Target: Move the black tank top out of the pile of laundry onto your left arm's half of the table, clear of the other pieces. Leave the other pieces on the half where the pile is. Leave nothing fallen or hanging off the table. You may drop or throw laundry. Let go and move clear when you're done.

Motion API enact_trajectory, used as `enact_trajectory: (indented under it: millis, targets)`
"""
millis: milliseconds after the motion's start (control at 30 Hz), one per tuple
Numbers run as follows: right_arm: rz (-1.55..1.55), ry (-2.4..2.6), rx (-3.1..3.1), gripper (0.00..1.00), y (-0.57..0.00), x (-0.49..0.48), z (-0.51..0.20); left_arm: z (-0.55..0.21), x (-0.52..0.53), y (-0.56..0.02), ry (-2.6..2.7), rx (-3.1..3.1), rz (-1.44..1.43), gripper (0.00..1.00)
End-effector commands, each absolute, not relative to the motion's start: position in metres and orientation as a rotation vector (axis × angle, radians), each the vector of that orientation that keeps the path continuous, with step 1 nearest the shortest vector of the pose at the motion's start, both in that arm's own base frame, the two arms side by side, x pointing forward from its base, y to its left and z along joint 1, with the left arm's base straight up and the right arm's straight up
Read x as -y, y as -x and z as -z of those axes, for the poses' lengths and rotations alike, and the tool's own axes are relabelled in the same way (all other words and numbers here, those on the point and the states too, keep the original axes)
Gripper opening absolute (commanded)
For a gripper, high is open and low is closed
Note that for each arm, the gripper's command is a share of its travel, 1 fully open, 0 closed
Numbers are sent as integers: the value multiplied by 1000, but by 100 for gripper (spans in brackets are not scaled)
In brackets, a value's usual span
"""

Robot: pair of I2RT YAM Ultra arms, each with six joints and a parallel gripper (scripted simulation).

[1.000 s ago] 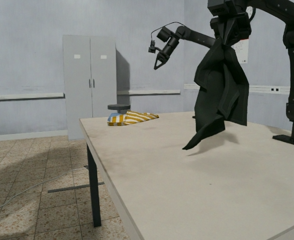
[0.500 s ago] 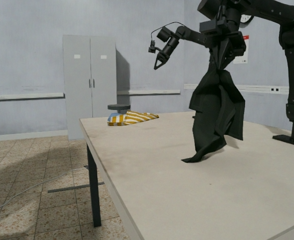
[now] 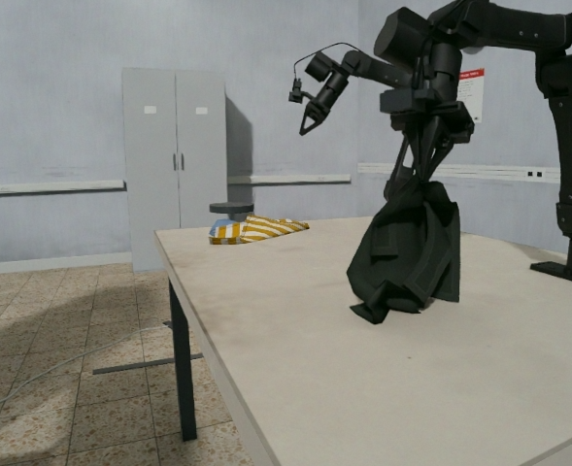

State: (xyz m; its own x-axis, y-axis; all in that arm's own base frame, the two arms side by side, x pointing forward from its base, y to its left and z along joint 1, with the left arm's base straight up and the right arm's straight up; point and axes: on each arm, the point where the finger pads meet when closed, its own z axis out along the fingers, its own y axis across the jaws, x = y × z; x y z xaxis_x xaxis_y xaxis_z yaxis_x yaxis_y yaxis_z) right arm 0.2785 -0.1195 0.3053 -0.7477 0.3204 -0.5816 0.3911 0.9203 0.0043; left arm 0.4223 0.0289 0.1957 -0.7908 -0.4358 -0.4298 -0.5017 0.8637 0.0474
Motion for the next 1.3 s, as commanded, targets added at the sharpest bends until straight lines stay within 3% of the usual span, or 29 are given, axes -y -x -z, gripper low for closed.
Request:
enact_trajectory:
  millis: [0, 1267]
  targets:
    - [175, -481, -2387, 92, -279, 120, -332, -172, -30, -428, 696, -2674, -195, 0]
    - [175, -481, -2387, 92, -279, 120, -332, -33, -31, -394, 860, -3009, 0, 0]
